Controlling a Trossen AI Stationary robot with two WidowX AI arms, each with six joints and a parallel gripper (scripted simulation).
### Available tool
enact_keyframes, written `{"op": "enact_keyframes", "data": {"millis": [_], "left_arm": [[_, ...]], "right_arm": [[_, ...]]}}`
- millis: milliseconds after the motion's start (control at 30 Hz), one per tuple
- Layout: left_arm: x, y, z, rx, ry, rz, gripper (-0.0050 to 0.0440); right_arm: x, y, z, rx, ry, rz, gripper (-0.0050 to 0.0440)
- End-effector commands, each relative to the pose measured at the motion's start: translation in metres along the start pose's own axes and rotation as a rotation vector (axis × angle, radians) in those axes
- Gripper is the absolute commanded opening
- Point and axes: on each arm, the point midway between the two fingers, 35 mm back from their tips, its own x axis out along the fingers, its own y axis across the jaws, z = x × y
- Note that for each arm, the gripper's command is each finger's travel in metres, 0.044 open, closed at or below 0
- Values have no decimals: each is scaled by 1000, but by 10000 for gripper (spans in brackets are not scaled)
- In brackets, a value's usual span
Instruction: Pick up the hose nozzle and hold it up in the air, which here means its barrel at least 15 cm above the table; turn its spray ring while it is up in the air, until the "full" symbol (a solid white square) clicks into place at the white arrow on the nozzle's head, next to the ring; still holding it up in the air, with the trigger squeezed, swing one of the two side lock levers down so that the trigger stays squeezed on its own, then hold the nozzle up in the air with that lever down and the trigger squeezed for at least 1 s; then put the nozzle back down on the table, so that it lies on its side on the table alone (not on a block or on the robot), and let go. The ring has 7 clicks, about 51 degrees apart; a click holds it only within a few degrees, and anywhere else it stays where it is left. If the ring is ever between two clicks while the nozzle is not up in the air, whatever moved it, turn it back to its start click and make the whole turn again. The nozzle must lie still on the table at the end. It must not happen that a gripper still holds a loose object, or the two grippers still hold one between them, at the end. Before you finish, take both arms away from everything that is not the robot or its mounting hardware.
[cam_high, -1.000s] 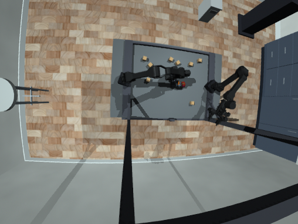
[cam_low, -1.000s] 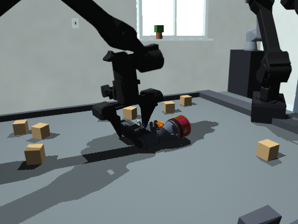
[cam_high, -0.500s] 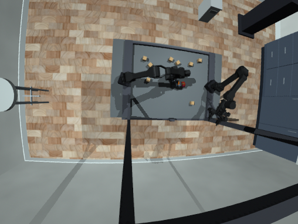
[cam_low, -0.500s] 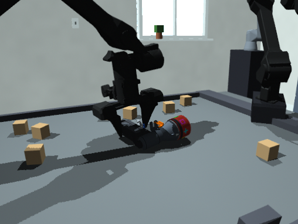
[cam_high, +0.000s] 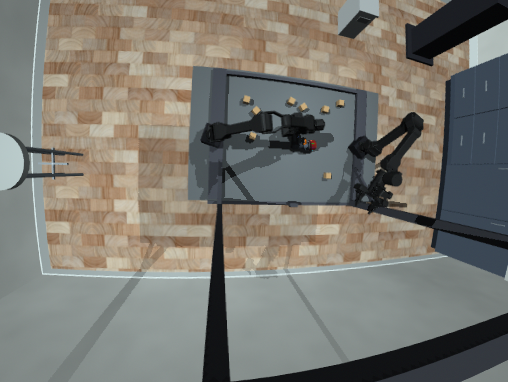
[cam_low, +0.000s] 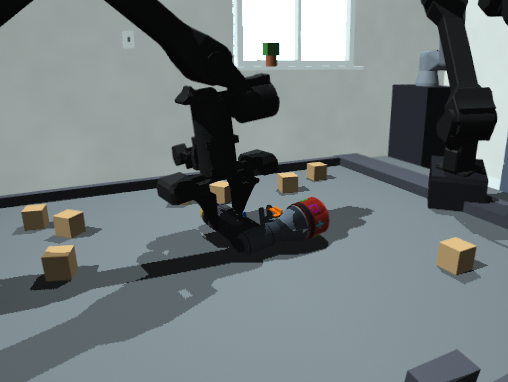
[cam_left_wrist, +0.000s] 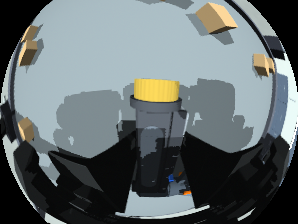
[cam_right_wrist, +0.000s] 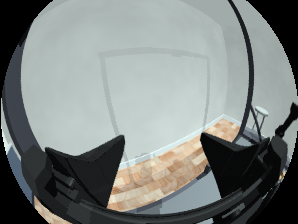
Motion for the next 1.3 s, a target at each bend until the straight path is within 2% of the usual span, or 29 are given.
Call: {"op": "enact_keyframes", "data": {"millis": [0, 400, 500, 700, 733, 1167, 1267], "left_arm": [[-13, -7, -1, 0, 3, -36, 173], [-13, -7, -2, 0, 3, -36, 173], [-13, -9, -2, 103, 15, -38, 173], [-13, -10, -2, 121, 17, -36, 173], [-13, -11, -2, 184, 25, -38, 173], [-14, -17, -3, 402, 48, -44, 173], [-13, -16, -2, 371, 45, -42, 173]], "right_arm": [[-1, 0, 8, 0, -22, -3, 408], [-1, 0, 8, 0, -22, -3, 408], [-1, 0, 8, 0, -22, -3, 408], [-1, 0, 8, 0, -22, -3, 408], [-1, 0, 8, 0, -22, -3, 408], [-1, 0, 8, 0, -22, -3, 408], [-1, 0, 8, 0, -22, -3, 408]]}}
